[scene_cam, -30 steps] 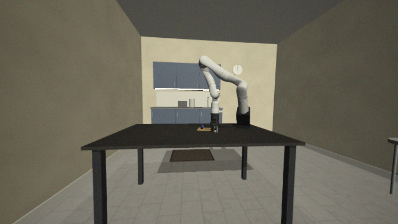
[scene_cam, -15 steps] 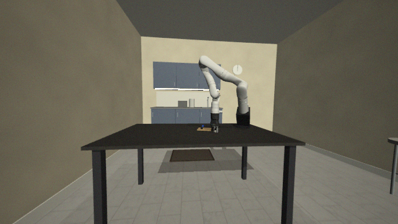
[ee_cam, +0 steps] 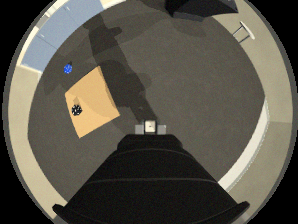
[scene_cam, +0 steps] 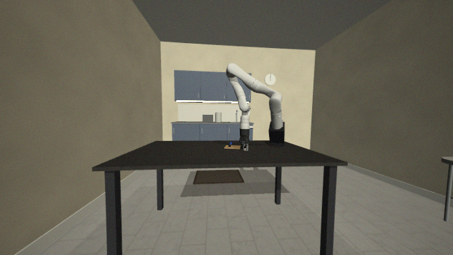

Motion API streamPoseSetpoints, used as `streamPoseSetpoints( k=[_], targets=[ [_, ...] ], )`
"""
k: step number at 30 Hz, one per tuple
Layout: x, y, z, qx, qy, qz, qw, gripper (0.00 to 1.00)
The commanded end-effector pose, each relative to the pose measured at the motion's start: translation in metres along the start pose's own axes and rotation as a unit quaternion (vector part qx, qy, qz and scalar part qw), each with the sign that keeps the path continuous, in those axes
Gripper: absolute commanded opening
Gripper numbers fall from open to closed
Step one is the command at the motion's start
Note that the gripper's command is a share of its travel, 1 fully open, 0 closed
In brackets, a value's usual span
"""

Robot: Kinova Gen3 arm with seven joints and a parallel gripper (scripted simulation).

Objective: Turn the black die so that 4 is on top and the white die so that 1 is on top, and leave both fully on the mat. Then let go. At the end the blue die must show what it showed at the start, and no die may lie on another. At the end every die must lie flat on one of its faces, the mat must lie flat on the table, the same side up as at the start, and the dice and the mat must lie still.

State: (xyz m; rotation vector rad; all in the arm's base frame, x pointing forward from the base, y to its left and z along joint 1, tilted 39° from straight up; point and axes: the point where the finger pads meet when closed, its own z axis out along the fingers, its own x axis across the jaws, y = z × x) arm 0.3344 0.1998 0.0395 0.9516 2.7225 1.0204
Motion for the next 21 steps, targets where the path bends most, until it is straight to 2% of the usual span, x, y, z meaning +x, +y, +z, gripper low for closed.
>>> streamPoseSetpoints(
  k=[1,9,16,18,21],
  targets=[
    [0.0,0.0,0.0,0.0,0.0,0.0,1.0,0.4],
    [0.0,0.0,-0.006,0.0,0.0,0.0,1.0,0.4],
    [0.0,0.0,-0.028,0.0,0.0,0.0,1.0,0.4],
    [0.0,0.0,-0.028,0.0,0.0,0.0,1.0,0.4],
    [0.0,0.0,-0.041,0.0,0.0,0.0,1.0,0.4]
  ],
)
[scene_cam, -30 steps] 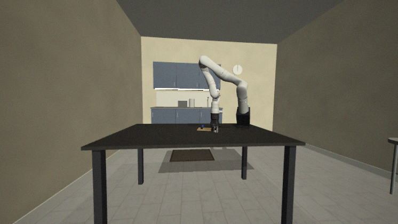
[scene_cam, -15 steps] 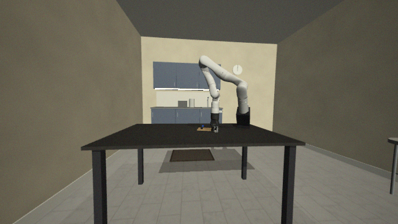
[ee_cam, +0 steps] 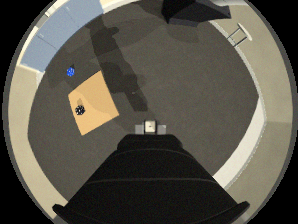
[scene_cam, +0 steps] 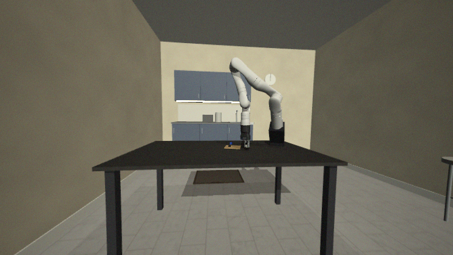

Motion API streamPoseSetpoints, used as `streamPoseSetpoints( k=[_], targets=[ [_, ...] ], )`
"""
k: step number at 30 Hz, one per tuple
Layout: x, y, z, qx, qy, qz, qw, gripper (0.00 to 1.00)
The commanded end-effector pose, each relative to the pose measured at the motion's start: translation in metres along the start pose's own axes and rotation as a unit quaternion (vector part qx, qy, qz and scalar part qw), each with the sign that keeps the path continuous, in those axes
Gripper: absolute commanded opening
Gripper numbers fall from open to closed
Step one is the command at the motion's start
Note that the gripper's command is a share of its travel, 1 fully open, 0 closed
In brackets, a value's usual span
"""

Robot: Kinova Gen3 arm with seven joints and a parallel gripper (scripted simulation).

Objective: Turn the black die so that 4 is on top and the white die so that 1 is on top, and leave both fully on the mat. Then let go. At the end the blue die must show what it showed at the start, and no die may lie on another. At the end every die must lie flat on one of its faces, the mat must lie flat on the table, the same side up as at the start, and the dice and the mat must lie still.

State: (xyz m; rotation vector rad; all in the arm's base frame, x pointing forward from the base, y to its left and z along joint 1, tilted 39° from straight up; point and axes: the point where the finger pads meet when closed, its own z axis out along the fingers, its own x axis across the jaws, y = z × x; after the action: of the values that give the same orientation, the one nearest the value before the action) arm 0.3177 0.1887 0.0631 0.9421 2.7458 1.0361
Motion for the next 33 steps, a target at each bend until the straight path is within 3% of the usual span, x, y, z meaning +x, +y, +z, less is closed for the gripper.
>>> streamPoseSetpoints(
  k=[1,12,22,33],
  targets=[
    [-0.01,0.001,-0.016,-0.001,-0.013,0.001,1.0,0.4],
    [-0.009,0.0,-0.057,-0.001,-0.013,0.001,1.0,0.4],
    [-0.008,0.0,-0.07,-0.001,-0.013,0.001,1.0,0.4],
    [-0.008,0.0,-0.071,-0.001,-0.013,0.001,1.0,0.4]
  ],
)
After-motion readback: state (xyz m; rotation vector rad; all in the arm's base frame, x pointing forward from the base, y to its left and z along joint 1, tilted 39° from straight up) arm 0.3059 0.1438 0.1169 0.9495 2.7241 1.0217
